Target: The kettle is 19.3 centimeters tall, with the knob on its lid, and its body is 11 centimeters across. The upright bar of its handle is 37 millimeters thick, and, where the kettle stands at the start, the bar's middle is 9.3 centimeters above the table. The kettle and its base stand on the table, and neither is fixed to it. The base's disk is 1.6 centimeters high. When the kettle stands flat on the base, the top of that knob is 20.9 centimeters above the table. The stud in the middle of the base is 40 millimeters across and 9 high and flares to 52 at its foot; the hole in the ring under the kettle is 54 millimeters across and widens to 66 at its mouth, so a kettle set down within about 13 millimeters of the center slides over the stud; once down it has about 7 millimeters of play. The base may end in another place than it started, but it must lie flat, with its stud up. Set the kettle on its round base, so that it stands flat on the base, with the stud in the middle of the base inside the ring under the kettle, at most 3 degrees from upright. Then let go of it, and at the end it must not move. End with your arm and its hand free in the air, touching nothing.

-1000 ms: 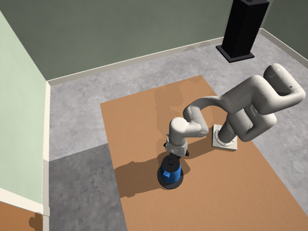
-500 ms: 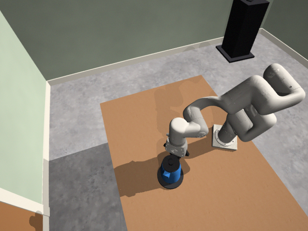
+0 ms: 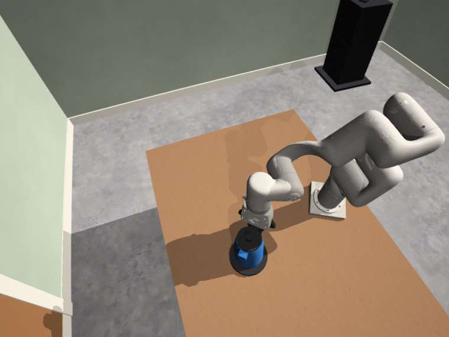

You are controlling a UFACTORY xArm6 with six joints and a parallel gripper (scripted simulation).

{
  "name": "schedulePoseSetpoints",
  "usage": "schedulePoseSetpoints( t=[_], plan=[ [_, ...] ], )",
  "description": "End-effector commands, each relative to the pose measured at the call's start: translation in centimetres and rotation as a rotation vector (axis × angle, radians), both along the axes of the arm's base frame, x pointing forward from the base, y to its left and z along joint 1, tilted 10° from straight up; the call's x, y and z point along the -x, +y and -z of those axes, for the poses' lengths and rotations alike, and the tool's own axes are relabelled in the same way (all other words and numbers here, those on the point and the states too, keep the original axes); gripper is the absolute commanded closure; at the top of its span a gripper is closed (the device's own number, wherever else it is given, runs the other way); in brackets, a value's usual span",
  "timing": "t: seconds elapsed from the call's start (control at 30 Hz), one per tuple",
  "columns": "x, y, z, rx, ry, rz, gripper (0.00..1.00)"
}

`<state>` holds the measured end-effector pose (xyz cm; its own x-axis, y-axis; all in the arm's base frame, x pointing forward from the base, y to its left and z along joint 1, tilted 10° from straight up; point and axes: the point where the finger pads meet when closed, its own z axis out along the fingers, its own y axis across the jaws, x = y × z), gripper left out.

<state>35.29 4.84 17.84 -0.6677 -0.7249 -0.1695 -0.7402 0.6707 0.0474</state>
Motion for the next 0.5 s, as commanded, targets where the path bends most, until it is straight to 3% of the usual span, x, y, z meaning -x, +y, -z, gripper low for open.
schedulePoseSetpoints(
  t=[0.0,0.47],
  plan=[
    [-0.13,0.0,-0.14,0.0,-0.005,0.0,1.0],
    [-0.14,0.02,0.0,0.0,-0.005,0.0,1.0]
  ],
)
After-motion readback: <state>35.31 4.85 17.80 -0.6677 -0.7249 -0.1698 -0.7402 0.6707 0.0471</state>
